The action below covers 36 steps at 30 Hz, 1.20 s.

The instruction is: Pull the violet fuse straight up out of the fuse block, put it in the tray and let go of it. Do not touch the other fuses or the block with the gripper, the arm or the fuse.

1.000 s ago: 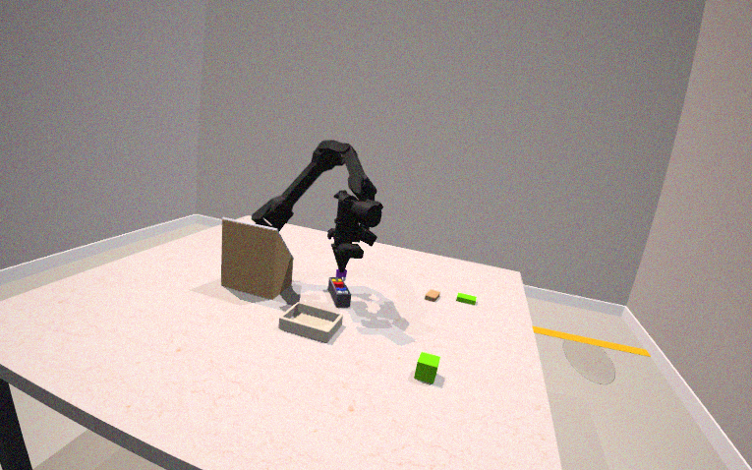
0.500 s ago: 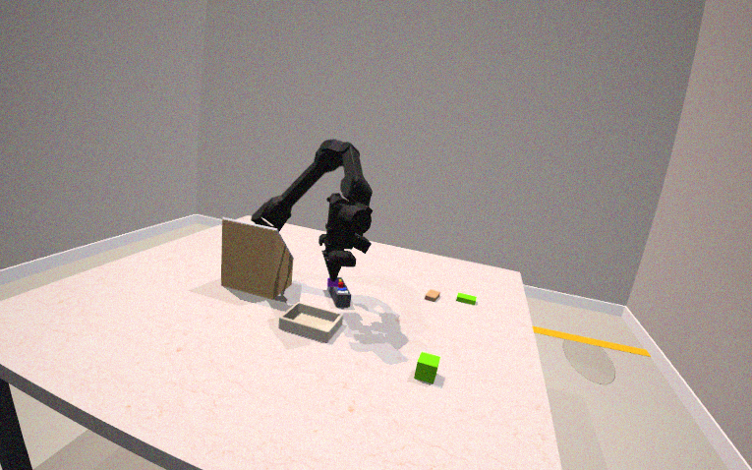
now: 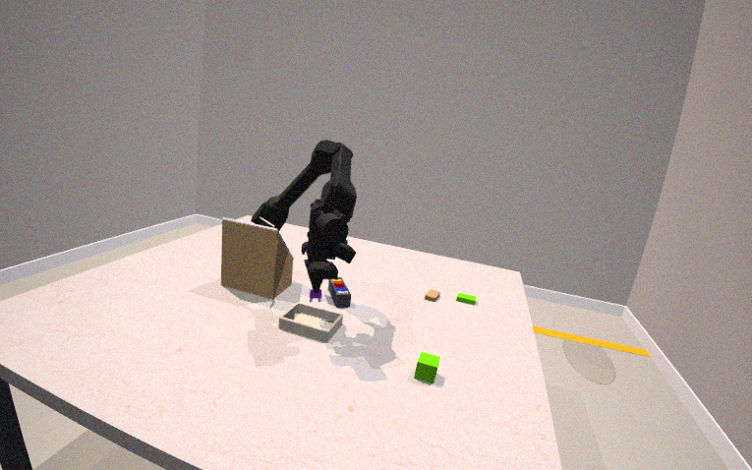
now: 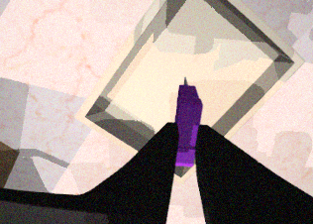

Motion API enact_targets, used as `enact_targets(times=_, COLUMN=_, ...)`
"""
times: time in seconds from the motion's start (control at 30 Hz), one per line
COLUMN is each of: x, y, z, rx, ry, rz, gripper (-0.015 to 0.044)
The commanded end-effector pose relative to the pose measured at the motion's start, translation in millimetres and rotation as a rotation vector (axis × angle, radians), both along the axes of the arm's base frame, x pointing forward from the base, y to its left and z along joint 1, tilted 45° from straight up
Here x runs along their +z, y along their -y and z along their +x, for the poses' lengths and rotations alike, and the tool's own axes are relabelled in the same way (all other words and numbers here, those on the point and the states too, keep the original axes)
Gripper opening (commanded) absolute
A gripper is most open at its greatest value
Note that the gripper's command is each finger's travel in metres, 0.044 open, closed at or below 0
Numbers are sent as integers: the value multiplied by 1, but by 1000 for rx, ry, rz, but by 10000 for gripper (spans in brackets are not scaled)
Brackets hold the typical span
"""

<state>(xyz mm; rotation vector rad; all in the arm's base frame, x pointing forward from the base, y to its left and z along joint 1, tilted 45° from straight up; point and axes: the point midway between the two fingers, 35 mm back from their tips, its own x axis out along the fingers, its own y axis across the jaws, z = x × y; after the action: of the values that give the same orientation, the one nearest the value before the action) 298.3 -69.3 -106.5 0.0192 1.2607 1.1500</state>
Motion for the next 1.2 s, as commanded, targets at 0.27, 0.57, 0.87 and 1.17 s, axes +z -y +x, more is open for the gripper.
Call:
enact_targets(times=0.27, x=-12, y=-3, z=-1, rx=9, ry=3, rz=-3, gripper=0)
enact_targets(times=0.57, x=-23, y=-13, z=-3, rx=9, ry=3, rz=-2, gripper=0)
enact_targets(times=0.87, x=-33, y=-22, z=-6, rx=10, ry=3, rz=-1, gripper=0)
enact_targets(times=1.17, x=-32, y=-21, z=-6, rx=16, ry=4, rz=-6, gripper=157)
